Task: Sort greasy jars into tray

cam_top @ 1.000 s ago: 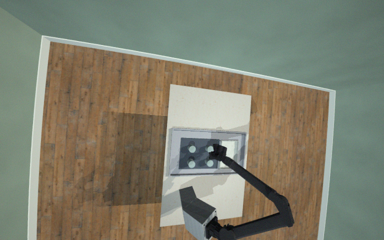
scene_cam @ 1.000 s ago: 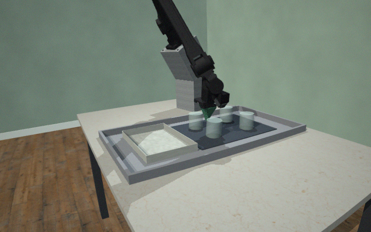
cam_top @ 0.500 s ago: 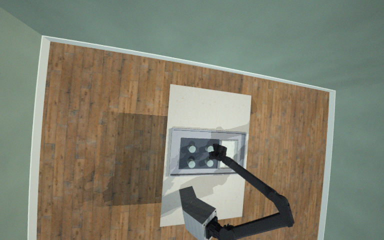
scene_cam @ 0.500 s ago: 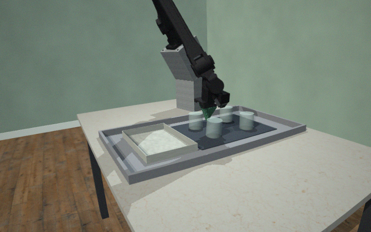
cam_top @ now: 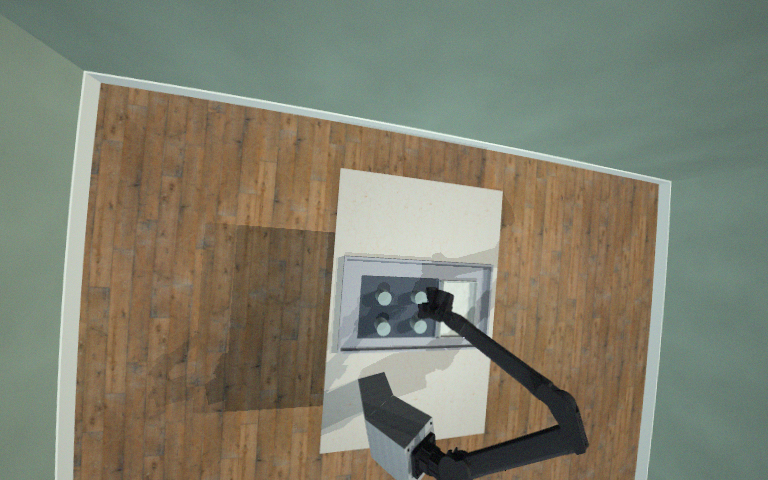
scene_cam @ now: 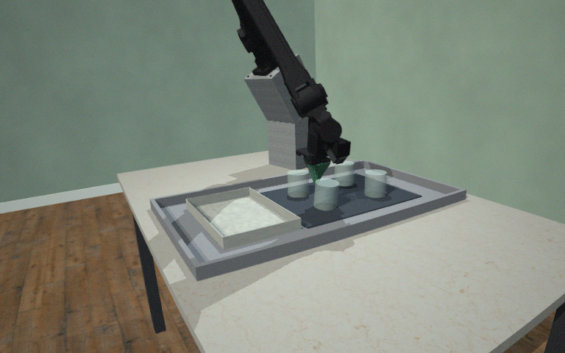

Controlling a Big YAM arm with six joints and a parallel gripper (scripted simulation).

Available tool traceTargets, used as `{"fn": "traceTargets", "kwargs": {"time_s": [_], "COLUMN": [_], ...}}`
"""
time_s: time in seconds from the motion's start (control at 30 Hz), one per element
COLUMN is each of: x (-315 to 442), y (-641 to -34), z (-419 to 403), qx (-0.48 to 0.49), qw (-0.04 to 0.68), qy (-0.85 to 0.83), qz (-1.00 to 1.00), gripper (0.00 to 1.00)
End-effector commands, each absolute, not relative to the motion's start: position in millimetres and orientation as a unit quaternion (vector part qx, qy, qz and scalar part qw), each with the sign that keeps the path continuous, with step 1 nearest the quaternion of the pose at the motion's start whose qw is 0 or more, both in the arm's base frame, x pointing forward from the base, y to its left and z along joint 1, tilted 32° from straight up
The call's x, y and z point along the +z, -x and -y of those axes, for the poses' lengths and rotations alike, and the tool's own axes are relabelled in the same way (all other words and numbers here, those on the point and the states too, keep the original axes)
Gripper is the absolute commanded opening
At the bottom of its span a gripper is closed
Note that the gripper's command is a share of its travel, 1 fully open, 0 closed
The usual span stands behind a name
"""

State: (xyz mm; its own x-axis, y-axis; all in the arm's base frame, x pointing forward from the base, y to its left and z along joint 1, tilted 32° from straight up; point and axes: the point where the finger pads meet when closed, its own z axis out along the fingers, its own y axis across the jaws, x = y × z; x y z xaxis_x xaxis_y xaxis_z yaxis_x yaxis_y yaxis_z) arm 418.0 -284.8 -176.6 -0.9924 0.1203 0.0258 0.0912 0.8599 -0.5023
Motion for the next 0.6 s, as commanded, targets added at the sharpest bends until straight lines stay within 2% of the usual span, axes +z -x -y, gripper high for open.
{"fn": "traceTargets", "kwargs": {"time_s": [0.0, 0.57], "x": [-172.4, -174.8], "y": [-495.0, -475.1], "z": [298.1, 296.2], "qx": [0.272, 0.272], "qw": [-0.043, -0.043], "qy": [0.062, 0.062], "qz": [0.959, 0.959], "gripper": [0.0, 0.0]}}
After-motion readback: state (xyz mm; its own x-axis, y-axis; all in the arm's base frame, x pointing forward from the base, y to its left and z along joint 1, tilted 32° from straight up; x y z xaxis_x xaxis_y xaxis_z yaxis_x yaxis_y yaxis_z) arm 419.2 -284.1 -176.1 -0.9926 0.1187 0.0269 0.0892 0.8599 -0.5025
